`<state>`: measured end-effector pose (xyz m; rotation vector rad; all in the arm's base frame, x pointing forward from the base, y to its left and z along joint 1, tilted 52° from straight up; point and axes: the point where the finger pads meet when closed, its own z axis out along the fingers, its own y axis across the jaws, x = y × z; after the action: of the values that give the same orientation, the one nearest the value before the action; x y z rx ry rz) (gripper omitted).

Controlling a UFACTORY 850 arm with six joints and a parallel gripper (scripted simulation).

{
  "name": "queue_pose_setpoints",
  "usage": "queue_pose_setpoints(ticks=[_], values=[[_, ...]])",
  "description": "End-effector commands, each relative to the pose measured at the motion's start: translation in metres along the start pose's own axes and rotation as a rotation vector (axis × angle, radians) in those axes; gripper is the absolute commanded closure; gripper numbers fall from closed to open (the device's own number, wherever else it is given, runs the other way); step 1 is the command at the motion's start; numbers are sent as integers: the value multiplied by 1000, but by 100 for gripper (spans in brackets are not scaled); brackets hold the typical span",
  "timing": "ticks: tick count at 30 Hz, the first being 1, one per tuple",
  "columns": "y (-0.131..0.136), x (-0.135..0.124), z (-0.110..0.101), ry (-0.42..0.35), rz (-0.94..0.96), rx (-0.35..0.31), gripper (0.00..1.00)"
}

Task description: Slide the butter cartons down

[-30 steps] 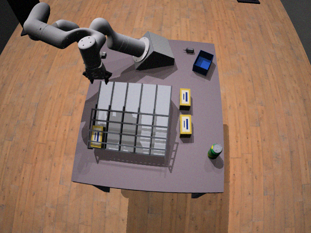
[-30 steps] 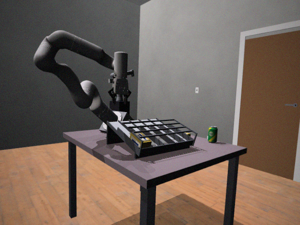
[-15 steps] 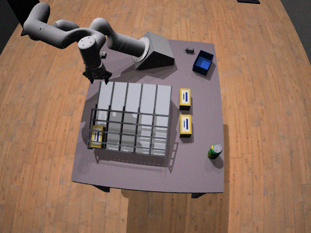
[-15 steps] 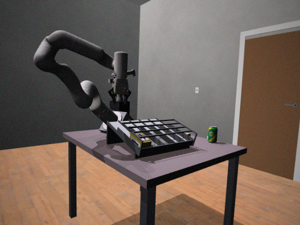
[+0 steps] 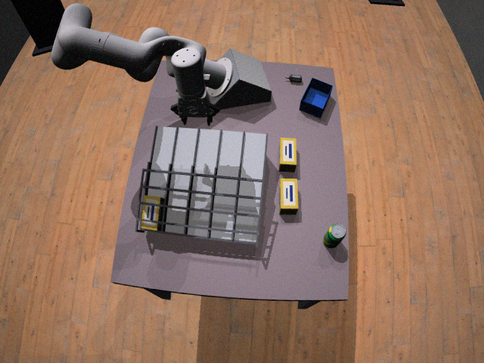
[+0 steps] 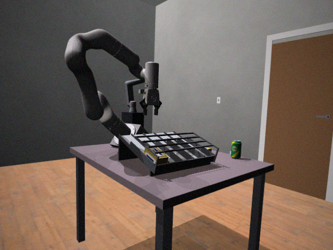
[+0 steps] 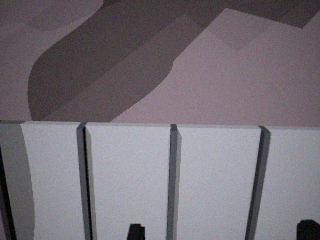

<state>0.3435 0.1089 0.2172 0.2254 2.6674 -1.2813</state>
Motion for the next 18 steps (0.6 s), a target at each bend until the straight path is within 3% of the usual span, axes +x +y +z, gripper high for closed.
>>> queue_pose_setpoints(ticks=[1,4,5,8,15,18], values=[[50,-1,-1,-1,4,4,10],[50,-1,-1,-1,4,4,10],[111,11,-1,-2,-13,3,10],[125,12,-2,-2,-13,3,10],[224,27,-3,-2,-13,3,10],[224,27,-3,-2,-13,3,10]])
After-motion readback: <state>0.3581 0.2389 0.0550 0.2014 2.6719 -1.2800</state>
